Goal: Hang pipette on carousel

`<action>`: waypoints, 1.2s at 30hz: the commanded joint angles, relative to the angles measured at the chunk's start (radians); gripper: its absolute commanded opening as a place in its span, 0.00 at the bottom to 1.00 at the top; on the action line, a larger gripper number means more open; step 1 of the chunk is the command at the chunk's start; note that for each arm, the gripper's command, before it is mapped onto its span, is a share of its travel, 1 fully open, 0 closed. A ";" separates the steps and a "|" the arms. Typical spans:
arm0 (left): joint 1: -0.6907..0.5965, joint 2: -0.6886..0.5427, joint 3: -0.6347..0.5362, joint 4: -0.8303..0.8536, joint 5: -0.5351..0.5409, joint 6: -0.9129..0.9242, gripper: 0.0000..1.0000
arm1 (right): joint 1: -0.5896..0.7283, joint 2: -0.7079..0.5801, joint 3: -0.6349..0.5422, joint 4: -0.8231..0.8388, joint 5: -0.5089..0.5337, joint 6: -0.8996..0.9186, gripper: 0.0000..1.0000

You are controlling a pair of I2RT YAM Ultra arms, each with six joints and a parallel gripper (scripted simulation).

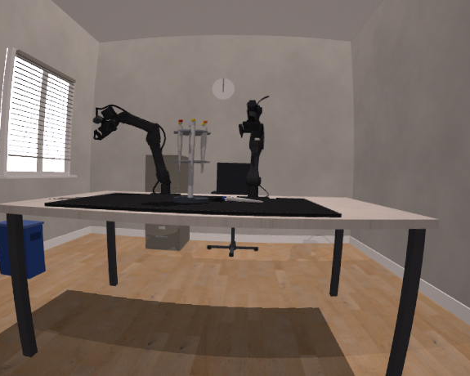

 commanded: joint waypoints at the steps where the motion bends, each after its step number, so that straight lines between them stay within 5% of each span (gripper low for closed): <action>1: 0.070 -0.006 0.006 -0.015 0.000 0.003 1.00 | -0.005 -0.006 0.037 -0.008 -0.015 -0.010 1.00; 23: 0.820 0.036 0.002 -0.010 0.072 0.094 1.00 | -0.005 -0.006 0.037 -0.008 -0.015 -0.010 1.00; 36: 0.804 0.128 -0.198 0.199 0.283 0.380 1.00 | -0.005 -0.006 0.037 -0.008 -0.015 -0.010 1.00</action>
